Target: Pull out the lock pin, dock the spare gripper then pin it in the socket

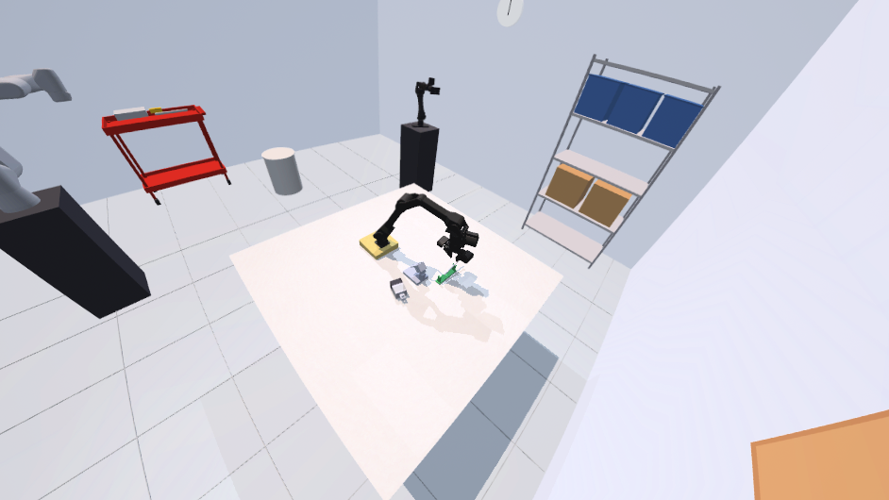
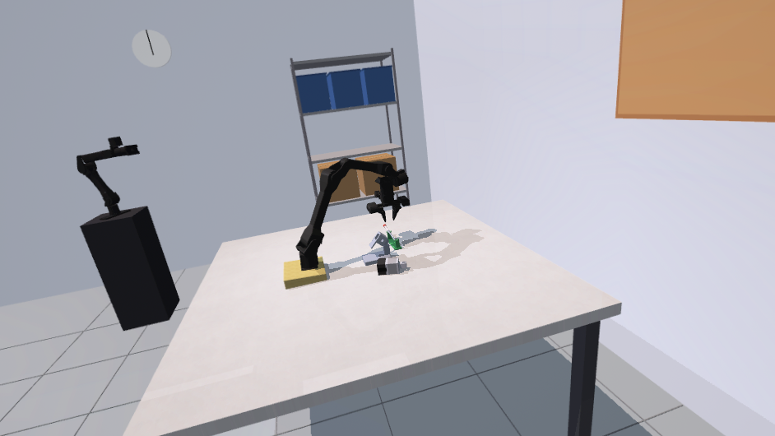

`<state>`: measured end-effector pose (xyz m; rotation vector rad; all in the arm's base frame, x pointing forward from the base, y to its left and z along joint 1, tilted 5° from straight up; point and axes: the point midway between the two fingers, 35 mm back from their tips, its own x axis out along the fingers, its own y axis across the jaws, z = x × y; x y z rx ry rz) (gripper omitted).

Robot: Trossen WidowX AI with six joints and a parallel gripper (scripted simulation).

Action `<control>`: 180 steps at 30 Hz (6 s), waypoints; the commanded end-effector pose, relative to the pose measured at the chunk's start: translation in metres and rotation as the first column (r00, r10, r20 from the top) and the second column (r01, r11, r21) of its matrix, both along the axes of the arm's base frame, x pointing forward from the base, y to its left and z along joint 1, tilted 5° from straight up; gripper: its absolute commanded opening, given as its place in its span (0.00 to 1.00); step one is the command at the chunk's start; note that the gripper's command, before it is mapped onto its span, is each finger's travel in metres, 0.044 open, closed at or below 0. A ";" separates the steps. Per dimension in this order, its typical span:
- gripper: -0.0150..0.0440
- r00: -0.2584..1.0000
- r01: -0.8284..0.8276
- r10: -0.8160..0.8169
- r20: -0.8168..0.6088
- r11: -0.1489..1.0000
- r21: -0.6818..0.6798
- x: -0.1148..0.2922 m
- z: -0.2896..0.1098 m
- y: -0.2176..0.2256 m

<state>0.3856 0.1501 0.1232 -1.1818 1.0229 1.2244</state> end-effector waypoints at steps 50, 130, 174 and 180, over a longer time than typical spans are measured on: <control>0.56 1.000 -0.002 0.002 -0.012 1.000 -0.005 0.005 -0.084 -0.004; 0.25 0.996 0.015 -0.018 -0.083 0.999 -0.033 0.002 -0.047 -0.062; 0.25 0.998 0.017 -0.019 -0.064 0.999 -0.030 0.005 -0.081 -0.063; 0.25 0.998 0.017 -0.019 -0.064 0.999 -0.030 0.005 -0.081 -0.063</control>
